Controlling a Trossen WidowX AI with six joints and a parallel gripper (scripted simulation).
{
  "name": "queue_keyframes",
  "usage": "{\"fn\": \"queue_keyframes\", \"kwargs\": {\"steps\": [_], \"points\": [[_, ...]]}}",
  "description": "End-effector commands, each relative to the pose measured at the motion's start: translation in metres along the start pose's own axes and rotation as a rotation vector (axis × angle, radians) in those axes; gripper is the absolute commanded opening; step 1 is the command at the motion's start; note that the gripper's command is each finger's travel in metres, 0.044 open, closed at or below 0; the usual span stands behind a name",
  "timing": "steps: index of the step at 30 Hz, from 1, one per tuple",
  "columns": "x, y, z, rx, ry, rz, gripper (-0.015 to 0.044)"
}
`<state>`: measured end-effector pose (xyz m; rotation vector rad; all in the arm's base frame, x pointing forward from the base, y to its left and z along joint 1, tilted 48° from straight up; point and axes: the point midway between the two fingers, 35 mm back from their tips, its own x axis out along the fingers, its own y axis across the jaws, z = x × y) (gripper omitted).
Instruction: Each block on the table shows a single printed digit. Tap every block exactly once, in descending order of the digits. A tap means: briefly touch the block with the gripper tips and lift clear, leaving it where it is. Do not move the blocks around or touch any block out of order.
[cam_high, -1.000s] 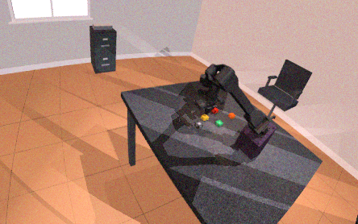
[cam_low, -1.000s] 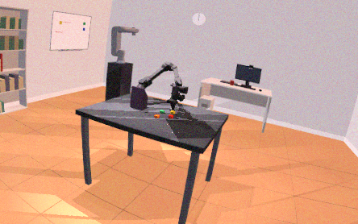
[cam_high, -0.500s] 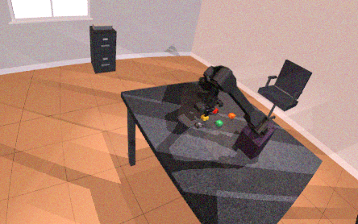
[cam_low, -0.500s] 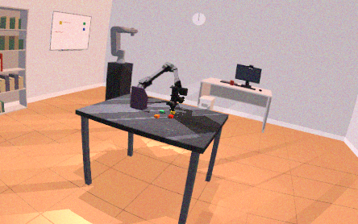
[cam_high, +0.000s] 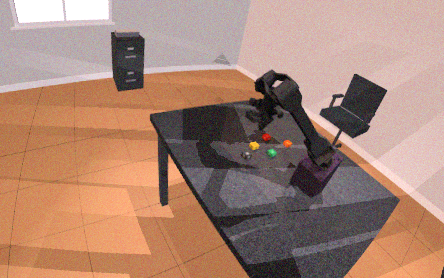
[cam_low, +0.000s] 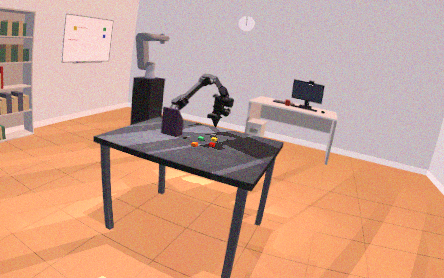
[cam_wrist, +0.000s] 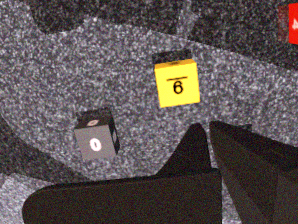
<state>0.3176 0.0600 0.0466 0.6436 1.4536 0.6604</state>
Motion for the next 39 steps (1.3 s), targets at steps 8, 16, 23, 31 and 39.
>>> {"fn": "queue_keyframes", "kwargs": {"steps": [8,16,23,31,39], "points": [[-0.025,-0.032,-0.042,-0.008,-0.005,-0.01,0.002],[-0.023,-0.05,-0.075,-0.008,-0.003,-0.007,0.002],[0.055,-0.05,-0.074,-0.008,-0.003,-0.003,0.002],[0.062,-0.05,-0.074,-0.008,-0.003,-0.003,0.002],[0.075,-0.05,-0.074,-0.008,-0.003,-0.002,0.002]]}}
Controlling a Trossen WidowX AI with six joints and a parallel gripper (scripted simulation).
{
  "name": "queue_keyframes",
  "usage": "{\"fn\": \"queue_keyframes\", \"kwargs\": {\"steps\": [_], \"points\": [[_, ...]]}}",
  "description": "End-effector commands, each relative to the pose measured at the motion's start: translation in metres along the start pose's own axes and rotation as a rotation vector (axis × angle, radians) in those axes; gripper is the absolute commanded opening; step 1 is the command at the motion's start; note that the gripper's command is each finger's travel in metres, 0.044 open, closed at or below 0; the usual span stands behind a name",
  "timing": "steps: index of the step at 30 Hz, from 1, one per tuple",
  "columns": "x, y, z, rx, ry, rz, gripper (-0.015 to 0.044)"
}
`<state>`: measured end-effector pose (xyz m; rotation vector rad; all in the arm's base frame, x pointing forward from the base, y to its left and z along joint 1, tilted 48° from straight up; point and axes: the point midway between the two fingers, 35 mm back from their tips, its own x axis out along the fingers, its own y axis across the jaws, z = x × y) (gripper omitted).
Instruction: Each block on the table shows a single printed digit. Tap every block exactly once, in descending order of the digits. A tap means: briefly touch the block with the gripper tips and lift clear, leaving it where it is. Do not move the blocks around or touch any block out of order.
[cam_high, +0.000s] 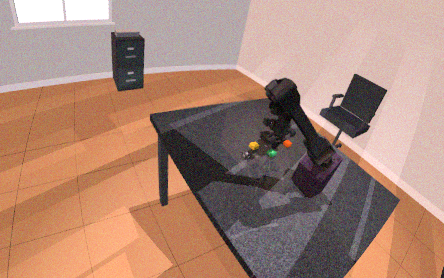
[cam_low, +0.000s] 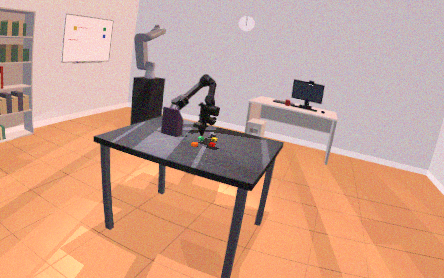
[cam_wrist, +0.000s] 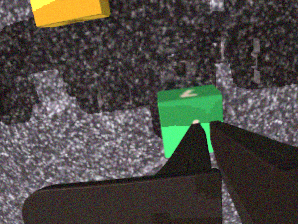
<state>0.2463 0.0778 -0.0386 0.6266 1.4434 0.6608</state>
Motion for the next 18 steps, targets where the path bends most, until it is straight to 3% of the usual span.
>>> {"fn": "queue_keyframes", "kwargs": {"steps": [1,13,18], "points": [[0.007,0.0,-0.002,0.007,0.004,0.007,0.002],[0.019,0.001,-0.002,0.007,0.004,0.009,0.002],[-0.012,0.0,-0.002,0.007,0.003,0.007,0.002]]}}
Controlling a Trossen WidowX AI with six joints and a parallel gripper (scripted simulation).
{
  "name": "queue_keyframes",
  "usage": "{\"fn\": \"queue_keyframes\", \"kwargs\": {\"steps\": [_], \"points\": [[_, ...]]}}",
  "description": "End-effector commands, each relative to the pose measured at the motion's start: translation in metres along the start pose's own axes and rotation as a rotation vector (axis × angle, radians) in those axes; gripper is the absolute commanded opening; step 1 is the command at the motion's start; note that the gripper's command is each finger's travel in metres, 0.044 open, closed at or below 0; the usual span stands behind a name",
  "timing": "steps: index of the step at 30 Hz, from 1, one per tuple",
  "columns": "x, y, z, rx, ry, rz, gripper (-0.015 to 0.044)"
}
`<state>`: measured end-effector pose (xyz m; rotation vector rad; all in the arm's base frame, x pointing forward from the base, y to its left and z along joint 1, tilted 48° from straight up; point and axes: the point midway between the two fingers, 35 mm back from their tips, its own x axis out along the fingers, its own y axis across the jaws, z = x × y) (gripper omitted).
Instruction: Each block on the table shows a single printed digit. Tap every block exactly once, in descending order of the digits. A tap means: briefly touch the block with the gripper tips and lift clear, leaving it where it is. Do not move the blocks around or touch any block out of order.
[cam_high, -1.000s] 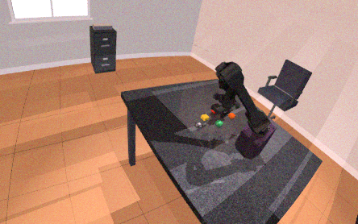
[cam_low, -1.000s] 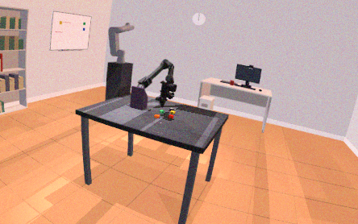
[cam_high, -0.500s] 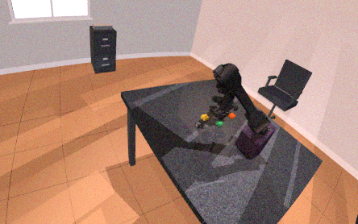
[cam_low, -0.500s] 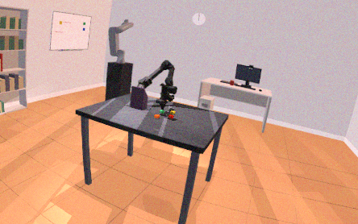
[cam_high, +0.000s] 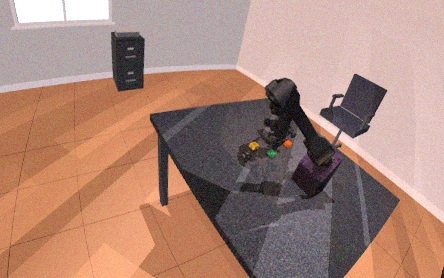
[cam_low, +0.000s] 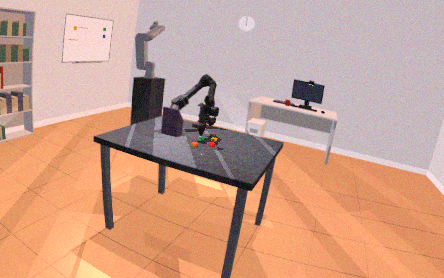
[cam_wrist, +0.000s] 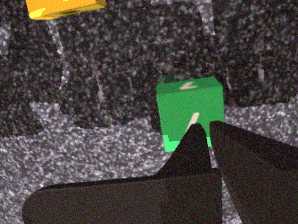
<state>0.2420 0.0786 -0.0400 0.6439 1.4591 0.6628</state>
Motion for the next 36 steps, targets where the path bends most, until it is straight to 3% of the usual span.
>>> {"fn": "queue_keyframes", "kwargs": {"steps": [1,4,9,15,20,27,32,36], "points": [[-0.013,0.001,0.002,-0.009,-0.009,-0.003,0.002],[-0.023,0.0,0.004,-0.009,-0.01,-0.007,0.002],[-0.092,0.0,0.003,-0.009,-0.009,-0.008,0.002],[-0.096,-0.002,0.009,-0.01,-0.009,-0.008,0.002],[-0.102,-0.024,0.057,-0.012,-0.011,-0.009,0.002],[-0.099,-0.062,0.117,-0.015,-0.014,-0.011,0.002],[-0.094,-0.066,0.123,-0.016,-0.015,-0.011,0.002],[-0.029,-0.066,0.124,-0.016,-0.015,-0.009,0.002]]}}
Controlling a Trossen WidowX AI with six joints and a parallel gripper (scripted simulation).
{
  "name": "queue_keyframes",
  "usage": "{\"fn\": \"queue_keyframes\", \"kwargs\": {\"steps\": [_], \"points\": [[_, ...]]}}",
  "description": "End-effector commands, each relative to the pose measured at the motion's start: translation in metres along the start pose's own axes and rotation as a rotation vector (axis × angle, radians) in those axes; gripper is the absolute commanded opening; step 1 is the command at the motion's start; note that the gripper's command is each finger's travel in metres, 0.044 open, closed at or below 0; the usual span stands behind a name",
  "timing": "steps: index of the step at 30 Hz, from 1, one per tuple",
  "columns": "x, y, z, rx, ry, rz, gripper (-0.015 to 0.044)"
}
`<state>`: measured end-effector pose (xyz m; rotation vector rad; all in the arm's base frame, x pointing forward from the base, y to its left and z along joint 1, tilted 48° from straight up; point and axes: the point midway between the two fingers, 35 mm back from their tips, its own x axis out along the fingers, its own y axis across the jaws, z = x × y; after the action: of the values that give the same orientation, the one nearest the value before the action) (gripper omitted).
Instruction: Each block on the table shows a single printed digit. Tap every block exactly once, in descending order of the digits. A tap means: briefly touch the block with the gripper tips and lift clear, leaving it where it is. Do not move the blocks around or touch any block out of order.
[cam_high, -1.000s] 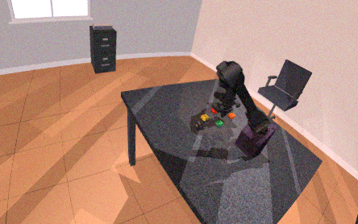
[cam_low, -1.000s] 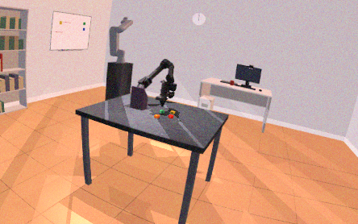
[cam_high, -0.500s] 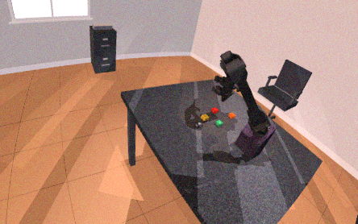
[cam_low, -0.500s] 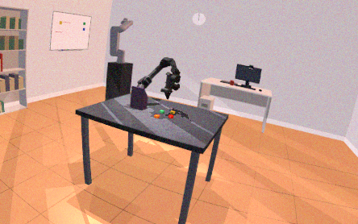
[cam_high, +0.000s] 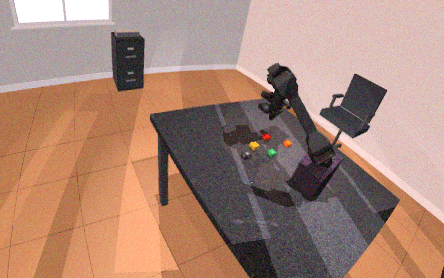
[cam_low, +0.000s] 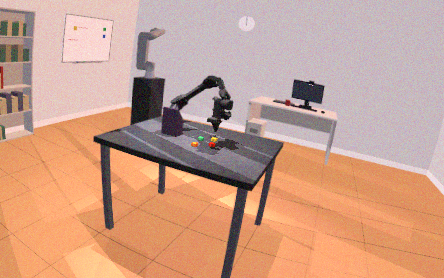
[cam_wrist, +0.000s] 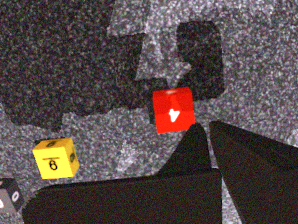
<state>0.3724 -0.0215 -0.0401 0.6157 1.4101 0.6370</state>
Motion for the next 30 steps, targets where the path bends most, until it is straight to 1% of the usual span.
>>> {"fn": "queue_keyframes", "kwargs": {"steps": [1,9,30], "points": [[0.054,0.005,-0.009,0.008,0.035,0.022,0.002],[0.058,0.005,-0.009,0.008,0.035,0.022,0.002],[0.087,0.006,-0.011,0.009,0.035,0.024,0.002]]}}
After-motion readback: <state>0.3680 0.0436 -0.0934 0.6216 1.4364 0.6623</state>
